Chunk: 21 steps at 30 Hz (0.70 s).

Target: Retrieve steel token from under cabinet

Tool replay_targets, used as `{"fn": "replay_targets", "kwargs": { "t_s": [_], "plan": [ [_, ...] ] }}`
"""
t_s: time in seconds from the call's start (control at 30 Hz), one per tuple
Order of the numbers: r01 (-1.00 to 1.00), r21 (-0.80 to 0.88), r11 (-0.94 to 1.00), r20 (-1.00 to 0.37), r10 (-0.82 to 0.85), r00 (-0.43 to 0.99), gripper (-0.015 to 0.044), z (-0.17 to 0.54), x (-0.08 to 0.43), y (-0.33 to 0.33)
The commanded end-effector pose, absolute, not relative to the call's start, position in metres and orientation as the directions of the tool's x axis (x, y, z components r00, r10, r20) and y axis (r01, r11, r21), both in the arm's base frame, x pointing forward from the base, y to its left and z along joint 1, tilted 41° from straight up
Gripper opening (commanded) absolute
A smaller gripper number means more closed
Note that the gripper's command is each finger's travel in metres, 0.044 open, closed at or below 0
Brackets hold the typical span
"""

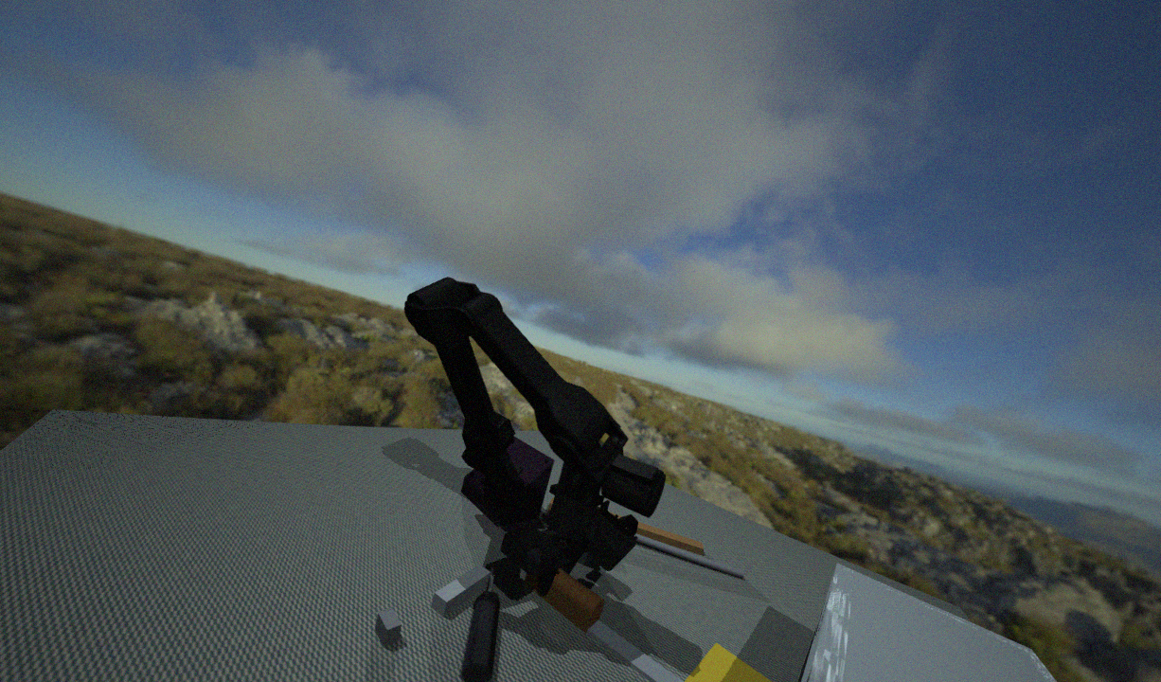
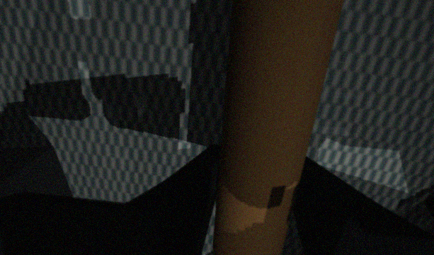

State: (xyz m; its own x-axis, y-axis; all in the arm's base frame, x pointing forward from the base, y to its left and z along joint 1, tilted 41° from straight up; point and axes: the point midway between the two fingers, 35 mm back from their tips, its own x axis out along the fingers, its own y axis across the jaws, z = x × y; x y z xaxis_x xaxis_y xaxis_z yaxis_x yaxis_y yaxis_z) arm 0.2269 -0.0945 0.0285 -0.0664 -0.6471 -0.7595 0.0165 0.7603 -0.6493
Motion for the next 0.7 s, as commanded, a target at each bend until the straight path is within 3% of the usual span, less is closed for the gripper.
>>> {"fn": "replay_targets", "kwargs": {
  "t_s": [0.0,0.67],
  "plan": [
    [-0.007,-0.649,0.761,-0.759,-0.648,-0.067,0.0,0.033,0.226,-0.098],
    [-0.065,-0.645,0.761,-0.758,-0.648,-0.07,0.0,0.05,0.223,-0.114]
  ]
}}
